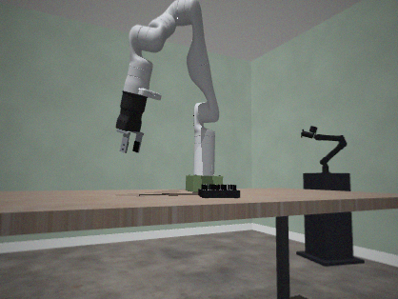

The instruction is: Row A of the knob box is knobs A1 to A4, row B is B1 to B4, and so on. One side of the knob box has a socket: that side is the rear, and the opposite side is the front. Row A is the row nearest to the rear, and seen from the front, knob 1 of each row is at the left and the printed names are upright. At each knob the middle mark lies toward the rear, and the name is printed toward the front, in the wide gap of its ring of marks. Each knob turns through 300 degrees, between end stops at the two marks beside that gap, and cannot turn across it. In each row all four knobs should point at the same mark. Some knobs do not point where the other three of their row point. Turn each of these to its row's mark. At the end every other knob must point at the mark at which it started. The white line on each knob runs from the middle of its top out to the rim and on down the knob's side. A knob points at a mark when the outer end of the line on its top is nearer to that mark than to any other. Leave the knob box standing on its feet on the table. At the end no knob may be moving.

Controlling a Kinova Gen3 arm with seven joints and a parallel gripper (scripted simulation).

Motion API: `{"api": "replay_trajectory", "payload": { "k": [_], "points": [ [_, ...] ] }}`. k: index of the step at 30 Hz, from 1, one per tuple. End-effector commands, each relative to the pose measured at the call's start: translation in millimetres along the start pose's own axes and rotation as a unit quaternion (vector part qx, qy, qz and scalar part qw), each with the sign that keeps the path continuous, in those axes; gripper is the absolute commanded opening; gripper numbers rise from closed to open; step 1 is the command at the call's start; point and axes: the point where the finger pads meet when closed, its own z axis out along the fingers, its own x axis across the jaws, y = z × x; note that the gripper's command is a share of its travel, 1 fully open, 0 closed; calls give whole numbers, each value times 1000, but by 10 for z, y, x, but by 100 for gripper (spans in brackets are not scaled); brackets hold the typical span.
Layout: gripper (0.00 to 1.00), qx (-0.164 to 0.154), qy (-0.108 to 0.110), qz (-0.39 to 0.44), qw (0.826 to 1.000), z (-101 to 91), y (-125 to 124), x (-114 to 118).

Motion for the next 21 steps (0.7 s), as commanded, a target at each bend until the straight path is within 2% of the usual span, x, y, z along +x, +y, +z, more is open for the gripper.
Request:
{"api": "replay_trajectory", "payload": {
  "k": [1, 2, 9, 10, 18, 19, 21],
  "points": [
    [100, 4, 7, 3, 1000, -30, -58, 31],
    [100, 12, 6, 16, 1000, -10, -192, -26],
    [100, 13, 10, 17, 1000, -28, -198, 8],
    [100, 20, 8, 31, 999, -9, -328, -52],
    [100, 21, 12, 32, 999, -27, -335, -17],
    [100, 28, 10, 46, 998, -7, -460, -80],
    [100, 29, 11, 46, 998, -7, -465, -81]
  ]
}}
